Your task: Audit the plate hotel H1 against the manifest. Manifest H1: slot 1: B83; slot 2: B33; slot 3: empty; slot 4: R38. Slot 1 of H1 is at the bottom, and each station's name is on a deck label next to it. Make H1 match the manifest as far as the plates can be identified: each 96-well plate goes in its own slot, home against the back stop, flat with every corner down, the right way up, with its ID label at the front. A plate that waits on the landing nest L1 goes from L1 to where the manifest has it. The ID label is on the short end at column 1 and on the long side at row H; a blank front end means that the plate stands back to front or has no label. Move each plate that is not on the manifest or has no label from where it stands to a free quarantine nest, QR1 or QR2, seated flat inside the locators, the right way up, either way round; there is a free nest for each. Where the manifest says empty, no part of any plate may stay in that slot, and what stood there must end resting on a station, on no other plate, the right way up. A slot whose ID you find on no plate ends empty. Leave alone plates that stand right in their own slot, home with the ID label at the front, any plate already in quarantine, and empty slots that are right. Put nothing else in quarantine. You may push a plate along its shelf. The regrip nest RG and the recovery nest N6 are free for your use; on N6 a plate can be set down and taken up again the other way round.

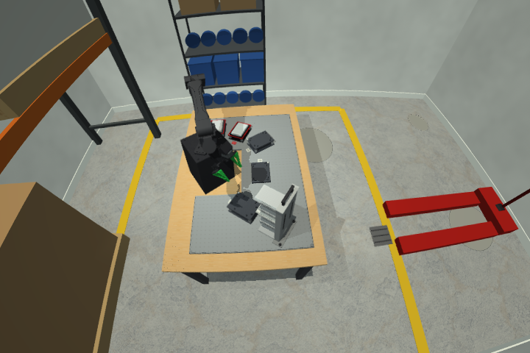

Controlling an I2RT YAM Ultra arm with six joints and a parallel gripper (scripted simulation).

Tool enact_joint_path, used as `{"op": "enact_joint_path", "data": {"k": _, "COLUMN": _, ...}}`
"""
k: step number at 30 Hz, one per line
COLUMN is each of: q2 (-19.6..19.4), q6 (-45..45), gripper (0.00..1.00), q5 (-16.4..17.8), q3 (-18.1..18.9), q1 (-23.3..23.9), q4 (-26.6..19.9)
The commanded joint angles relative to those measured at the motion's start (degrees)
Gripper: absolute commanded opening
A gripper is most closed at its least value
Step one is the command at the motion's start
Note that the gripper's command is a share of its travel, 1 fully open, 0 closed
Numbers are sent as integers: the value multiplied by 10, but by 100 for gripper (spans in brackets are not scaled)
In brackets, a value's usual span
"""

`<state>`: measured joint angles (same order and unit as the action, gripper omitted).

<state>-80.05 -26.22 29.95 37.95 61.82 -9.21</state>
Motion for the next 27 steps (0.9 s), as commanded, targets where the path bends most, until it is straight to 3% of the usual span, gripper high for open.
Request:
{"op": "enact_joint_path", "data": {"k": 1, "q2": 5, "q6": -2, "gripper": 100, "q5": 8, "q3": 13, "q1": 5, "q4": -15}}
{"op": "enact_joint_path", "data": {"k": 23, "q2": 2, "q6": -1, "gripper": 100, "q5": 5, "q3": 4, "q1": 2, "q4": -7}}
{"op": "enact_joint_path", "data": {"k": 27, "q2": -25, "q6": 5, "gripper": 100, "q5": 6, "q3": -29, "q1": -6, "q4": 39}}
